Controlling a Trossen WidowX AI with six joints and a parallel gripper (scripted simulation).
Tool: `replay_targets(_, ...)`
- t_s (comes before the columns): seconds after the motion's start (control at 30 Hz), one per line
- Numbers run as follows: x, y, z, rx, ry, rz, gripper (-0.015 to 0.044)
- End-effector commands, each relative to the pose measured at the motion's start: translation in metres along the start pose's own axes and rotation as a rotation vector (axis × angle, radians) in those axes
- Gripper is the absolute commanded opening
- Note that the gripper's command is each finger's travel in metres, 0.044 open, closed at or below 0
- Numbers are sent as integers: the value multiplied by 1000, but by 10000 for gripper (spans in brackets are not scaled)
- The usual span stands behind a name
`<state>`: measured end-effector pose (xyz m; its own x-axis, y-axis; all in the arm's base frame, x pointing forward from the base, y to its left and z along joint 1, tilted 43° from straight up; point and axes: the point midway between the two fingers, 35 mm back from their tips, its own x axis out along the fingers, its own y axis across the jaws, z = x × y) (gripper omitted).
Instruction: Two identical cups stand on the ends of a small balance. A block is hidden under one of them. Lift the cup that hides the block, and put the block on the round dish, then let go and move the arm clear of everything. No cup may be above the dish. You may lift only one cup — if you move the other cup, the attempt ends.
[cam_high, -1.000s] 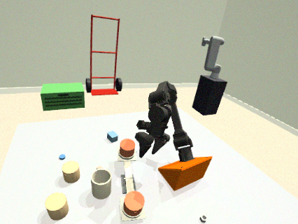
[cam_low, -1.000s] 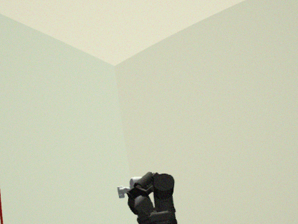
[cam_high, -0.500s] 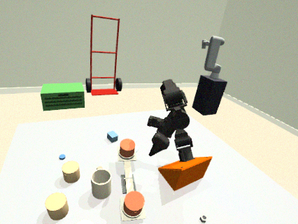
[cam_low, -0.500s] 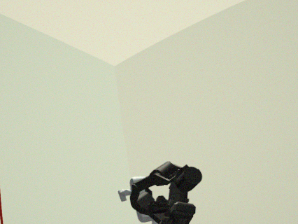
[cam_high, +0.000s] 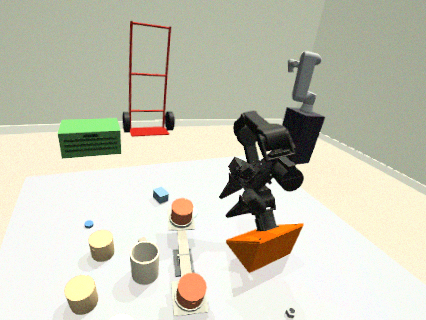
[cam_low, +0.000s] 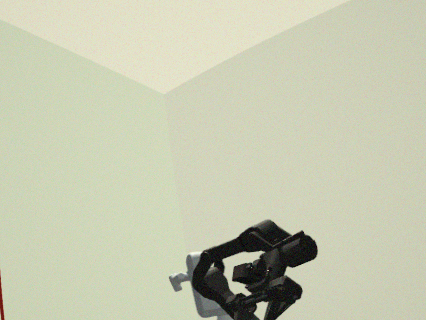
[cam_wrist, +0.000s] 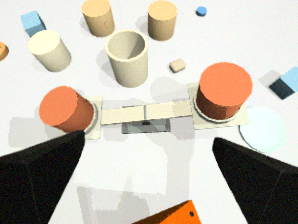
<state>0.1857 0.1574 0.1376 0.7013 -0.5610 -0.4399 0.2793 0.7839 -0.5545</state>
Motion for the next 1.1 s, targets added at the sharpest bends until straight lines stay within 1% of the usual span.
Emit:
replay_targets(0.0,-12,4,4,-106,-78,6,440)
replay_targets(0.27,-12,6,4,-130,-70,2,440)
replay_targets(0.67,10,37,11,-482,123,-32,440)
replay_targets(1.07,43,68,16,-834,316,18,440)
